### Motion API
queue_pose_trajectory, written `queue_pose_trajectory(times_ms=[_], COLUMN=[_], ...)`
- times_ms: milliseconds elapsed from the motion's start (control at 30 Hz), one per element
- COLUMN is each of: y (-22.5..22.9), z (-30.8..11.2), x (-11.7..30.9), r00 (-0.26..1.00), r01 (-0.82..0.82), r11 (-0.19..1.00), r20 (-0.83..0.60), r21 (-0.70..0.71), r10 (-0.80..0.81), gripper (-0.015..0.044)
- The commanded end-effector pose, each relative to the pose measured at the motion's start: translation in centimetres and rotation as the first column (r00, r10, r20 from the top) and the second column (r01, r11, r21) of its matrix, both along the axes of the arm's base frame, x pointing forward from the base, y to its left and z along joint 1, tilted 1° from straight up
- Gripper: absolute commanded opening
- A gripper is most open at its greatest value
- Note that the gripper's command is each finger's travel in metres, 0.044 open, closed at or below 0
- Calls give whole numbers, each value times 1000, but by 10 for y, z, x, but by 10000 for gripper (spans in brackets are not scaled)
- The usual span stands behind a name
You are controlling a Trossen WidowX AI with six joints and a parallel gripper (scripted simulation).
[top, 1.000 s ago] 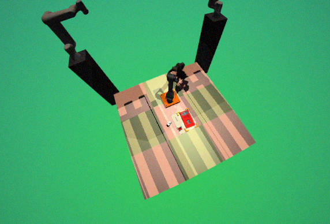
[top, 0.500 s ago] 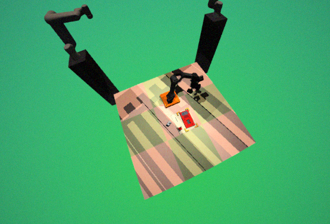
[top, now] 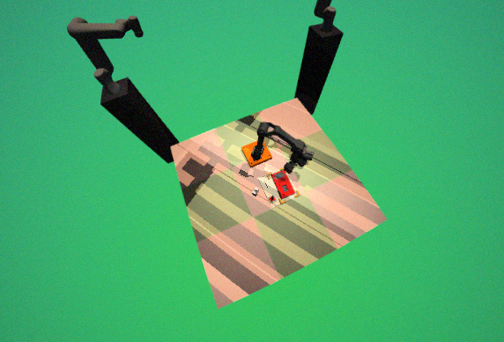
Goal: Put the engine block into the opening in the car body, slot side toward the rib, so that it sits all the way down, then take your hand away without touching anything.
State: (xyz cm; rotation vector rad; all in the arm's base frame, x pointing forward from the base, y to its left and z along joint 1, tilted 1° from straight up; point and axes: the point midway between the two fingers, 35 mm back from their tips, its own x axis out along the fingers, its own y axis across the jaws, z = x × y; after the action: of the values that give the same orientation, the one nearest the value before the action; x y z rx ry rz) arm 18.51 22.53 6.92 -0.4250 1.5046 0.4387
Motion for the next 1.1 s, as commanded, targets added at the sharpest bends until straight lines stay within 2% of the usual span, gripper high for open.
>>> queue_pose_trajectory(times_ms=[0, 400, 767, 833, 1067], y=[-37, -180, -320, -333, -335], z=[-2, -2, -3, -3, -7], x=[32, 94, 81, 77, 80], r00=[1000, 999, 998, 997, 997], r01=[2, -40, -64, -81, -83], r11=[1000, 999, 998, 997, 996], r20=[-1, -4, -6, -4, -3], r21=[-10, -14, -15, -15, -16], r10=[-2, 40, 64, 81, 83], gripper=[440, 440, 440, 440, 440])
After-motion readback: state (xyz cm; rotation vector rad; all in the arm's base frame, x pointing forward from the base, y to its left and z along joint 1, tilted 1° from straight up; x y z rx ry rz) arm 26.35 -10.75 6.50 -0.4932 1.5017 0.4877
